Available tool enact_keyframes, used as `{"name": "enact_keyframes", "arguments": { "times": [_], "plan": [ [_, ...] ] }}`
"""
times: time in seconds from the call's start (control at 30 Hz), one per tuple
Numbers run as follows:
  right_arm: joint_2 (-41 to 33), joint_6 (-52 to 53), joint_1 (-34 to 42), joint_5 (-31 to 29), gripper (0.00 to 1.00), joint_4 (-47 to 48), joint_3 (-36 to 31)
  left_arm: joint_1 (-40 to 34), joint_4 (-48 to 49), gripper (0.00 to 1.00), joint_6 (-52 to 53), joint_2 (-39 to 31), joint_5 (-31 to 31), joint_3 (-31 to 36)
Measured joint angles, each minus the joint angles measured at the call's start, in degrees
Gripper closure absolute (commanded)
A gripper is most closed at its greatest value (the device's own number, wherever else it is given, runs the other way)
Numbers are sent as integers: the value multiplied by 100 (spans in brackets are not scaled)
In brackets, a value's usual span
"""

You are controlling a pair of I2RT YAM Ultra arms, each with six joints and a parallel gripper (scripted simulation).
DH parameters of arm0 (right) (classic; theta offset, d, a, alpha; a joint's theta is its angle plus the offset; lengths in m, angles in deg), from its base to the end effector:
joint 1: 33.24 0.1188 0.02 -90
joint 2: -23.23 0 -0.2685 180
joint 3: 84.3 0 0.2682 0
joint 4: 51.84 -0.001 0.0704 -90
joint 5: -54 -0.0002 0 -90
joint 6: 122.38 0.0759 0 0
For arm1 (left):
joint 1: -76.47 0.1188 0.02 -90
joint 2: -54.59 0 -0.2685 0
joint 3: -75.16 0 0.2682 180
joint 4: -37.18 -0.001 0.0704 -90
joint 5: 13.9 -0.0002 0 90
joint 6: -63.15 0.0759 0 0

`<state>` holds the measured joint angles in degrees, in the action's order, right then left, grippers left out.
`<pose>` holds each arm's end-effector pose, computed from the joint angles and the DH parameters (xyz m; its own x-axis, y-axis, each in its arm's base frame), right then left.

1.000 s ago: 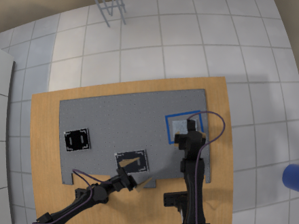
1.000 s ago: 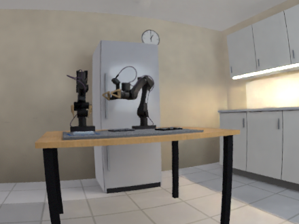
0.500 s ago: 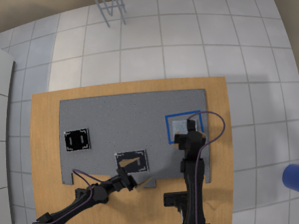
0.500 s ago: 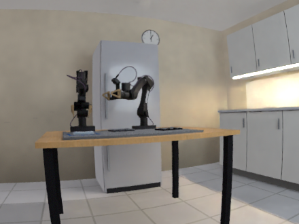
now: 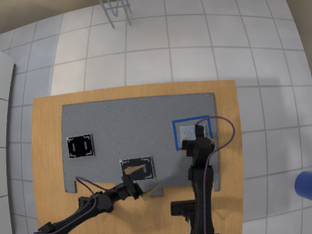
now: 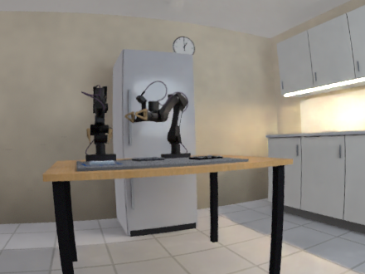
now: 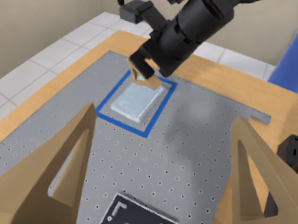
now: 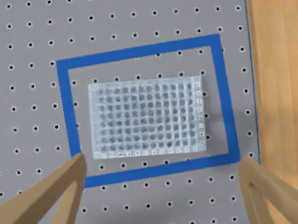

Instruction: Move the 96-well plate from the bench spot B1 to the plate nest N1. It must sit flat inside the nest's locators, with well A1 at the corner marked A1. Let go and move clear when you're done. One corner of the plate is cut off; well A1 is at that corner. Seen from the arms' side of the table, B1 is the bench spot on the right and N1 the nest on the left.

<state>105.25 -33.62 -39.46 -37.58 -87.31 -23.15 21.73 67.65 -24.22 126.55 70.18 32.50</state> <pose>0.3123 -0.0351 0.1673 -0.8299 0.0687 -0.5536 0.1056 0.9938 -0.0349 0.1772 -0.2625 0.2456 0.0518 0.0058 -0.9986 0.8703 0.4903 0.0480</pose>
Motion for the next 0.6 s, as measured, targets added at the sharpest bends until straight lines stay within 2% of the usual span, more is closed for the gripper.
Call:
{"name": "enact_keyframes", "arguments": {
  "times": [0.6],
  "plan": [
    [-2, 280, 2, -90, 0, -74, 0, 0, 0, 0, 0, 0, 0, 0]
  ]
}}
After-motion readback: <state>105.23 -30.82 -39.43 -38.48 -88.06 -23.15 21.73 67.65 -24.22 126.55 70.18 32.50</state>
